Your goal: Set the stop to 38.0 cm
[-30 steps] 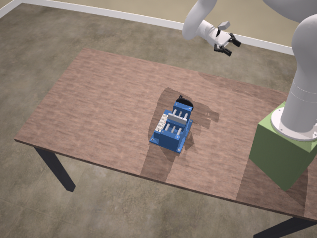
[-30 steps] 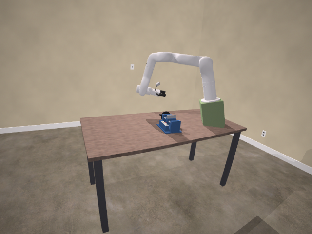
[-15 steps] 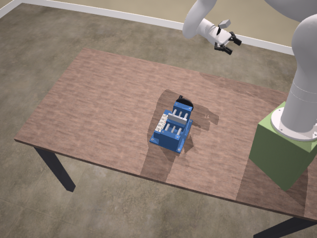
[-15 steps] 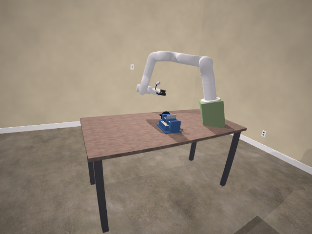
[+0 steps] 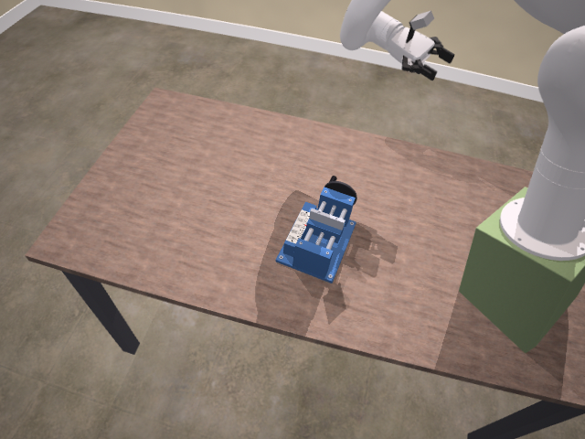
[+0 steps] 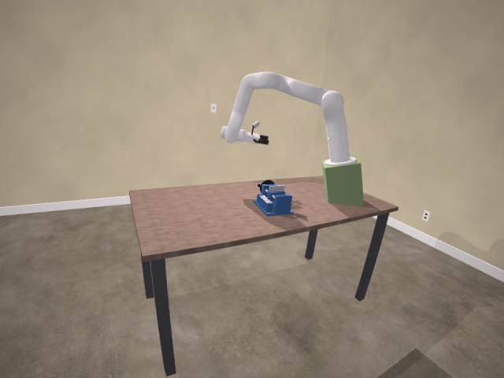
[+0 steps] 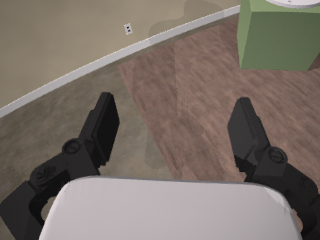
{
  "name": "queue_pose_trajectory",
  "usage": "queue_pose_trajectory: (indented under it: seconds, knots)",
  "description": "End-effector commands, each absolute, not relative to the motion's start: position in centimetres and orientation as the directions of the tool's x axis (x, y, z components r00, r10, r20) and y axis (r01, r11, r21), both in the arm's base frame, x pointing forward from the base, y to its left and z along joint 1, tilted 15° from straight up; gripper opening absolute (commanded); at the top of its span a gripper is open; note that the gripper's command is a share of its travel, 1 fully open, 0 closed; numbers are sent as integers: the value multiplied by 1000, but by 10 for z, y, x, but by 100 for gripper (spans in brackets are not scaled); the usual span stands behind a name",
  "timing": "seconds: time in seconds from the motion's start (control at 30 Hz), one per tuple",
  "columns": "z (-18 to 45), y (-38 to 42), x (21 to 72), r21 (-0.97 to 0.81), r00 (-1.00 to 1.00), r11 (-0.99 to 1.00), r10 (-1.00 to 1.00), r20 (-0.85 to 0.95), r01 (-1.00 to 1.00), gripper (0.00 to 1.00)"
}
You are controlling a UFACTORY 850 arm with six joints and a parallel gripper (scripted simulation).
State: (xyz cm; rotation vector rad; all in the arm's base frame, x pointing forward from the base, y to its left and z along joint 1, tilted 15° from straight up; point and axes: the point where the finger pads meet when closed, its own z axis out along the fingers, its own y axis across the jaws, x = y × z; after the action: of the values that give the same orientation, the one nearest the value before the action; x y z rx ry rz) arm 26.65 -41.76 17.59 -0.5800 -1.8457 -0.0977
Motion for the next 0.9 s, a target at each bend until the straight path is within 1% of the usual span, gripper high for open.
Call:
queue_pose_trajectory:
  seconds: [0.0,0.3,0.4,0.5,0.57,0.6,0.63,0.7,0.73,0.8,0.83,0.87]
  knots:
    - [202,-414,261,-215,-238,875,342,909,434,100]
    - [205,-414,260,-215,-241,876,342,908,432,100]
    - [202,-413,263,-215,-272,890,340,900,403,100]
    - [193,-413,271,-214,-356,924,326,876,318,100]
    - [184,-412,281,-213,-444,952,292,847,221,100]
    - [184,-412,281,-213,-444,952,292,847,221,100]
    - [179,-412,289,-211,-495,964,263,828,159,100]
    - [179,-412,289,-211,-495,964,263,828,159,100]
    - [173,-410,298,-210,-548,974,223,806,88,100]
    - [173,-410,298,-210,-548,974,223,806,88,100]
    - [167,-408,309,-208,-600,978,172,781,10,100]
    - [167,-408,309,-208,-600,978,172,781,10,100]
